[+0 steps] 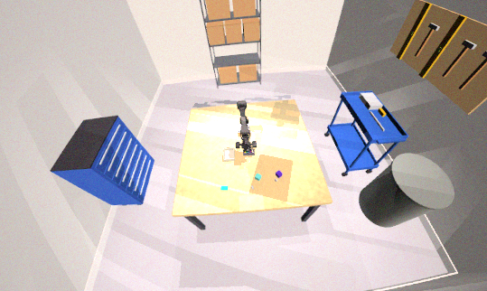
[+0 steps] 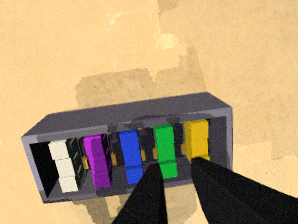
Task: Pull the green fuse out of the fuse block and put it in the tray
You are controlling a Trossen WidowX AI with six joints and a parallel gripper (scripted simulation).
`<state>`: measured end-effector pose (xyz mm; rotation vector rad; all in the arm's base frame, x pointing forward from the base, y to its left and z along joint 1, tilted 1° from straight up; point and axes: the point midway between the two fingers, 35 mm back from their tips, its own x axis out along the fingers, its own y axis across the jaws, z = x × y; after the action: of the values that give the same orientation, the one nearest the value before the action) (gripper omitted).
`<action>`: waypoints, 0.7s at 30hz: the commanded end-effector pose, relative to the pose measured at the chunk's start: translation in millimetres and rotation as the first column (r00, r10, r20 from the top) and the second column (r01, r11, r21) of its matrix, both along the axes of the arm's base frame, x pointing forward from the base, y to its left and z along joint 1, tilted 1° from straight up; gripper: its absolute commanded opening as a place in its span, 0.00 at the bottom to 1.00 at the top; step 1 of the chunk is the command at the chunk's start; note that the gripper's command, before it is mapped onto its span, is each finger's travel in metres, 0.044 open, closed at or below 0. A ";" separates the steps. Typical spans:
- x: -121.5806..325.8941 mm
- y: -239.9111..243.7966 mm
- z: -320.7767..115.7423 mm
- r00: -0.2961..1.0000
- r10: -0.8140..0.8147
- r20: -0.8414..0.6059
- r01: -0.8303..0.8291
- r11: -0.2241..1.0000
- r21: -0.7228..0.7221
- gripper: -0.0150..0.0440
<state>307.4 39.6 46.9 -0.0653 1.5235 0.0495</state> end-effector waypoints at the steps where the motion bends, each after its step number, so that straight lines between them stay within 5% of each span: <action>1: -1.3 -0.6 -4.9 1.000 0.003 -0.003 -0.003 1.000 -0.006 0.37; 21: -2.9 0.3 -18.0 1.000 0.003 -0.003 -0.003 1.000 -0.006 0.37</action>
<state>304.6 40.6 29.7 -0.0692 1.5272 0.0529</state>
